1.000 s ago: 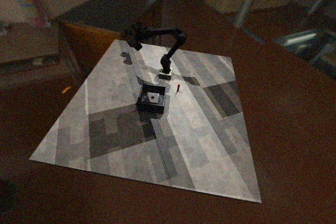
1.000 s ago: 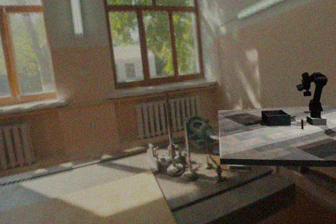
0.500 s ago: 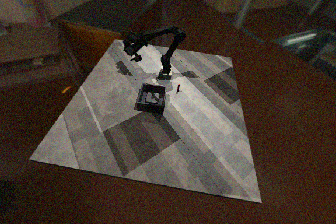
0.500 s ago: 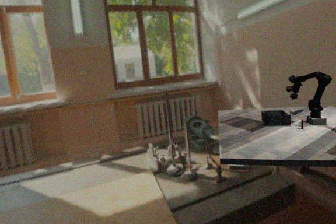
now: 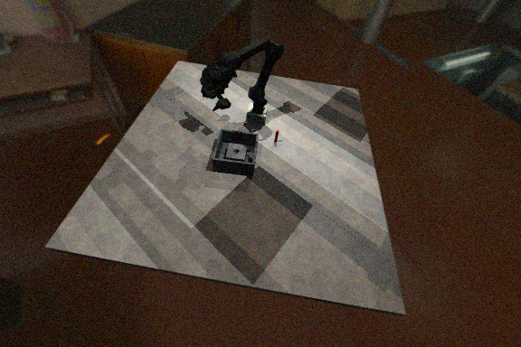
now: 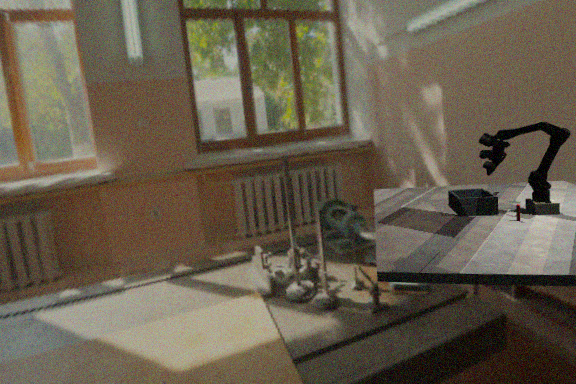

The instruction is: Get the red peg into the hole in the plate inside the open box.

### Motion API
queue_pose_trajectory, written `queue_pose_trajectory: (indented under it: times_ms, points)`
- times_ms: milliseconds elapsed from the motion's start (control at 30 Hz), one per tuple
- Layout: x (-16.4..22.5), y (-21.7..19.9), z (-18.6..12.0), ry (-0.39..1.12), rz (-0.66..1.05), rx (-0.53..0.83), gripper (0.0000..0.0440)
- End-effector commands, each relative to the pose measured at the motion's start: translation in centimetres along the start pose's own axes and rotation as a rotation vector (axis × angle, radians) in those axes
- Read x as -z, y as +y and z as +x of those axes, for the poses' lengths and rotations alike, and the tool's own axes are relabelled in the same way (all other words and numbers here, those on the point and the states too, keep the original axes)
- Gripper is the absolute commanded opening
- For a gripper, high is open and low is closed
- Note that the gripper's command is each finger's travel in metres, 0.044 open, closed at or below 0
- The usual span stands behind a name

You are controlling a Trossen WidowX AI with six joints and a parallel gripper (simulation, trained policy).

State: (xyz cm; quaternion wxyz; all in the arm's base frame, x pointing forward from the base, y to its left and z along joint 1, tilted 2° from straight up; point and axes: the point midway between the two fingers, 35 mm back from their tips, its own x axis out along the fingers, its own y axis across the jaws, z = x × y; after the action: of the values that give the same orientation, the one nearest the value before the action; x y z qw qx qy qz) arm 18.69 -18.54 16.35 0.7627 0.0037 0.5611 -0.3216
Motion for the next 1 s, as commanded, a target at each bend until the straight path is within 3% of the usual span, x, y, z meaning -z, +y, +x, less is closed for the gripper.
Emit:
queue_pose_trajectory:
  times_ms: [0,500,967]
  points:
    - [-0.1,2.1,-0.7,0.013,0.033,-0.034,0.044]
    - [2.6,12.0,-4.8,0.128,0.152,-0.181,0.044]
    - [8.2,18.4,-8.2,0.281,0.214,-0.21,0.044]
